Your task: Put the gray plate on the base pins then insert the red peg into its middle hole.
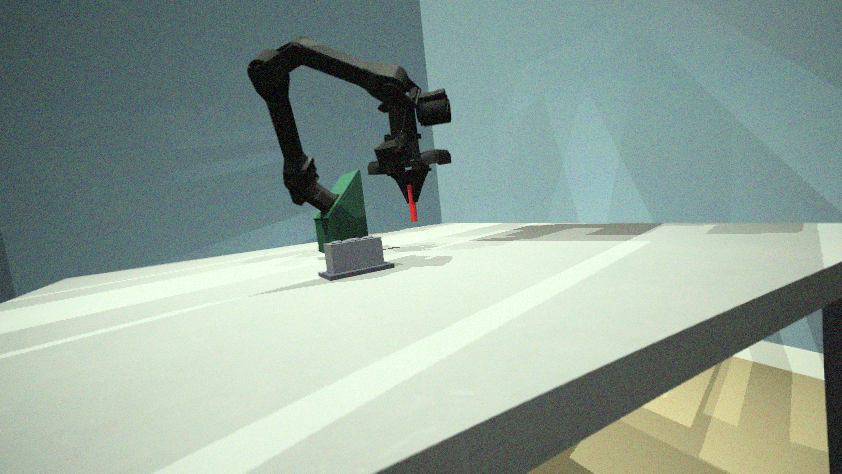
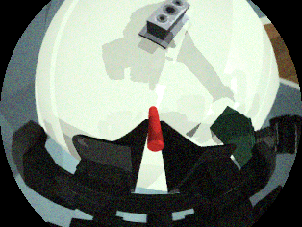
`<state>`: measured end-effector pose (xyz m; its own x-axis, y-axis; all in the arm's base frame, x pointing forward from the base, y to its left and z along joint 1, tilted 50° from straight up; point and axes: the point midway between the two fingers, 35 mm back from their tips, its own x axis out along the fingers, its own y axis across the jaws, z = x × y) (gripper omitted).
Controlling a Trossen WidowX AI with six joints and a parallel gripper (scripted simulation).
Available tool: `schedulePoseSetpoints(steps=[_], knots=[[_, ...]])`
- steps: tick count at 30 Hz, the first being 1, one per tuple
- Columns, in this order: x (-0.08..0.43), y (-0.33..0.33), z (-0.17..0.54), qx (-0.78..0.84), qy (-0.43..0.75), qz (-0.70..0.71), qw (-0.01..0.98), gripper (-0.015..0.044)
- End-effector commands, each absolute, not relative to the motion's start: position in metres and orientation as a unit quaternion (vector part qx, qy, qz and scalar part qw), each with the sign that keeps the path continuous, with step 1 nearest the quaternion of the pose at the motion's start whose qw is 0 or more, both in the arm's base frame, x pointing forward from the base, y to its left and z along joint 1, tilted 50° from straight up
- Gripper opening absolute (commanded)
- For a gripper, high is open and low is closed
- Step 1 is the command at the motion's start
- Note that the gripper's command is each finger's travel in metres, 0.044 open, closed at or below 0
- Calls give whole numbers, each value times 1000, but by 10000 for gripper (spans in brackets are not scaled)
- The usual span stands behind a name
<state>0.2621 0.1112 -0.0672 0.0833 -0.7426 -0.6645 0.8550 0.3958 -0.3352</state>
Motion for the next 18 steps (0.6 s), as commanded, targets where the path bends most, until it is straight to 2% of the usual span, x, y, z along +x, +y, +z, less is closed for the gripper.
schedulePoseSetpoints(steps=[1,18], knots=[[270,108,-59,72,401,-543,734,0],[300,87,-27,75,403,-540,735,0]])
